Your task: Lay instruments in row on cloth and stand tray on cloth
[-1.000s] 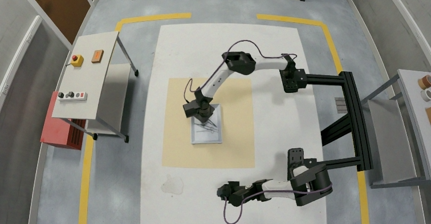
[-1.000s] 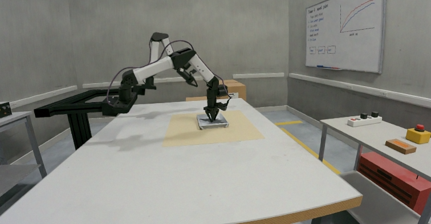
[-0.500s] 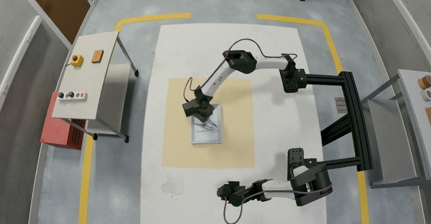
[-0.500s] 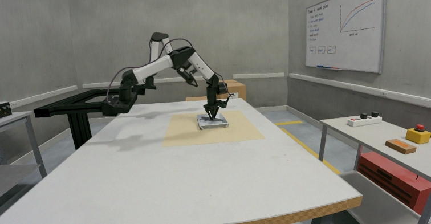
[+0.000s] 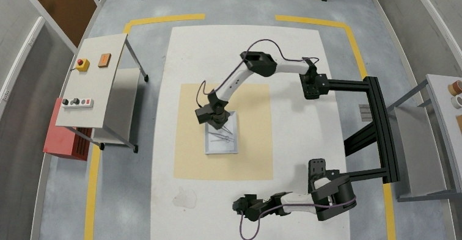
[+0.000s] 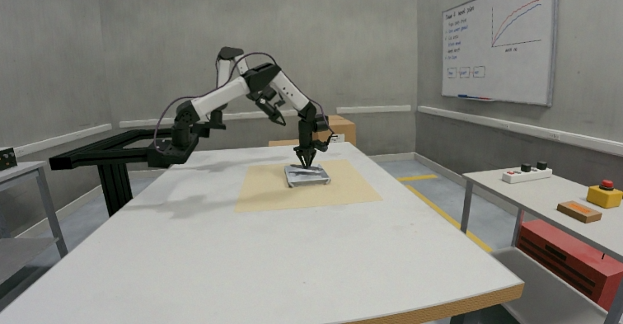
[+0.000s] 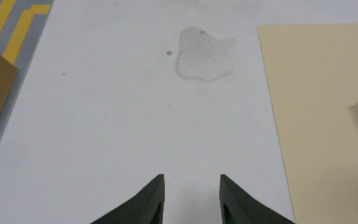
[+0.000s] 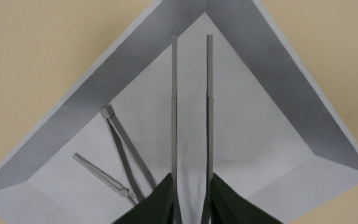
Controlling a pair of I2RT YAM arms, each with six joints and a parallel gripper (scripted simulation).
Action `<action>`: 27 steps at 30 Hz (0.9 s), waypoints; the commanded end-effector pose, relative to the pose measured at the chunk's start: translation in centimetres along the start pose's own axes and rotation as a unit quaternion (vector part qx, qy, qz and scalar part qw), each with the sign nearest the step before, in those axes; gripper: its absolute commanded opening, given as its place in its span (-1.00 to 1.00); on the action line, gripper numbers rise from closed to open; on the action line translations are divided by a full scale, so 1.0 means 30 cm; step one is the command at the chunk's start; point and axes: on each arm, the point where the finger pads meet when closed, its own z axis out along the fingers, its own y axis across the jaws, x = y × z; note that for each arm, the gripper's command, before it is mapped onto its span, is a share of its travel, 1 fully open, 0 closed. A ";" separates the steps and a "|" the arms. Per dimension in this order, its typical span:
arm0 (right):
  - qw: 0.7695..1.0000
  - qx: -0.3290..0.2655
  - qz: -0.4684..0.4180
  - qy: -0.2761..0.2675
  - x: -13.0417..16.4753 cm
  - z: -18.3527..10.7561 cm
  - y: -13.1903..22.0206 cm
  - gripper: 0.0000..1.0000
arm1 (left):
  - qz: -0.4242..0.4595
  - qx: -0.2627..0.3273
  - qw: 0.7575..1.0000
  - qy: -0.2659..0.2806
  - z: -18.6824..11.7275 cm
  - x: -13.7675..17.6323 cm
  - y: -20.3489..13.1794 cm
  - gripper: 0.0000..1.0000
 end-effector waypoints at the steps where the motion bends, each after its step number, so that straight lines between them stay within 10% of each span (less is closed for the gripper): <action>1: 1.000 -0.012 -0.002 -0.009 0.004 -0.098 0.028 -1.00 | 0.001 0.000 1.000 -0.007 -0.002 -0.018 0.000 -0.34; 27: 1.000 -0.004 0.002 -0.003 -0.001 -0.158 0.010 -1.00 | 0.001 0.000 1.000 -0.007 -0.002 -0.018 0.000 -0.34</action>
